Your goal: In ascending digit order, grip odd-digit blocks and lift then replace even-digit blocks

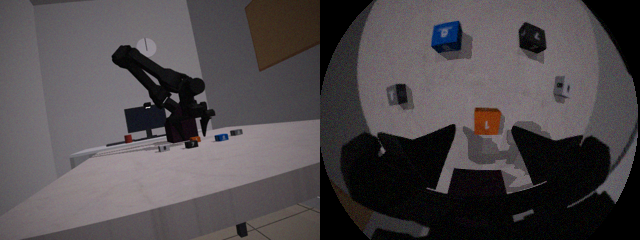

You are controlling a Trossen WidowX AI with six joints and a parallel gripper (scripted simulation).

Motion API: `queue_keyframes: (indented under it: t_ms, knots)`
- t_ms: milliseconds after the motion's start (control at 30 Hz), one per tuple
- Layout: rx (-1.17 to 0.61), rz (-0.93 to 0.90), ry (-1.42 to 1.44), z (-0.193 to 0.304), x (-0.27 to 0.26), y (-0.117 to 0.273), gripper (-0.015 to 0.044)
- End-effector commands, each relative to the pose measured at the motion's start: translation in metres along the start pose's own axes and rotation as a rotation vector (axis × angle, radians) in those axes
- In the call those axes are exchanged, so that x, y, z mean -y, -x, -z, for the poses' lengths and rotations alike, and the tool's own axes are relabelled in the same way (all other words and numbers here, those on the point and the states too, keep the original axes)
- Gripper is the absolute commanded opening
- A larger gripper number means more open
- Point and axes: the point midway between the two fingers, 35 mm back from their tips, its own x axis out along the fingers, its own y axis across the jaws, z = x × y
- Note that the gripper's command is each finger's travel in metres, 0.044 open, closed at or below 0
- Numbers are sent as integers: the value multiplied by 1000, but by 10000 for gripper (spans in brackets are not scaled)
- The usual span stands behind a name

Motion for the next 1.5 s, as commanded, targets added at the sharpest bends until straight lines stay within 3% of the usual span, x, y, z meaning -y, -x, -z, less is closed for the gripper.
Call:
queue_keyframes:
  t_ms: [0, 367, 1267, 1467]
  knots:
    - [-4, 6, 7, 2, 0, -5, 400]
    - [-4, 6, 7, 2, 0, -5, 120]
    - [-4, 6, 7, 2, 0, -5, 120]
    - [-4, 6, 7, 2, 0, -5, 278]
